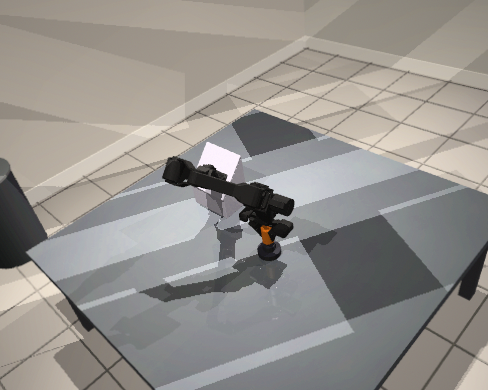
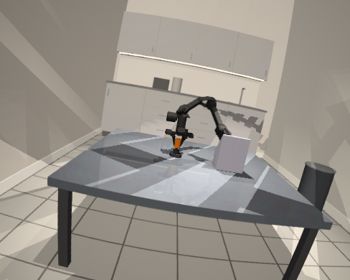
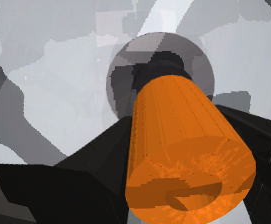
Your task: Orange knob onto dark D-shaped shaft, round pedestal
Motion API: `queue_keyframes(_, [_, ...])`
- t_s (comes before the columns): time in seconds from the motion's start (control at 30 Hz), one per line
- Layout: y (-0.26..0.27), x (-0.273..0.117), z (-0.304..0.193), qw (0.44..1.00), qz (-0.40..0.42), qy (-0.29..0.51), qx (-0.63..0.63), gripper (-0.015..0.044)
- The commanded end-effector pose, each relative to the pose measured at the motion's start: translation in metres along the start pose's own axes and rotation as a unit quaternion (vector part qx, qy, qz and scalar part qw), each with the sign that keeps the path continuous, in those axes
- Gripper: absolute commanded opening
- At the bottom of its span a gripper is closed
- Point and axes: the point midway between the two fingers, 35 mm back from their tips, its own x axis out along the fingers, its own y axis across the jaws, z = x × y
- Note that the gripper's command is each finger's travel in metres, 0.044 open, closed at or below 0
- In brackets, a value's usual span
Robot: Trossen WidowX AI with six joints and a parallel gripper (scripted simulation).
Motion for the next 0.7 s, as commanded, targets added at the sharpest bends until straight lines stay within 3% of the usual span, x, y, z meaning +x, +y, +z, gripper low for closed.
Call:
queue_keyframes(0.0, [0.0002, 0.0003, 0.0002, 1.0, 0.0, 0.001, -0.003, 0.0])
queue_keyframes(0.47, [0.0017, -0.0042, 0.0009, 1.0, 0.0, 0.001, -0.003, 0.0])
queue_keyframes(0.67, [0.0005, -0.0037, 0.0008, 0.996, 0.0, 0.001, -0.087, 0.0])
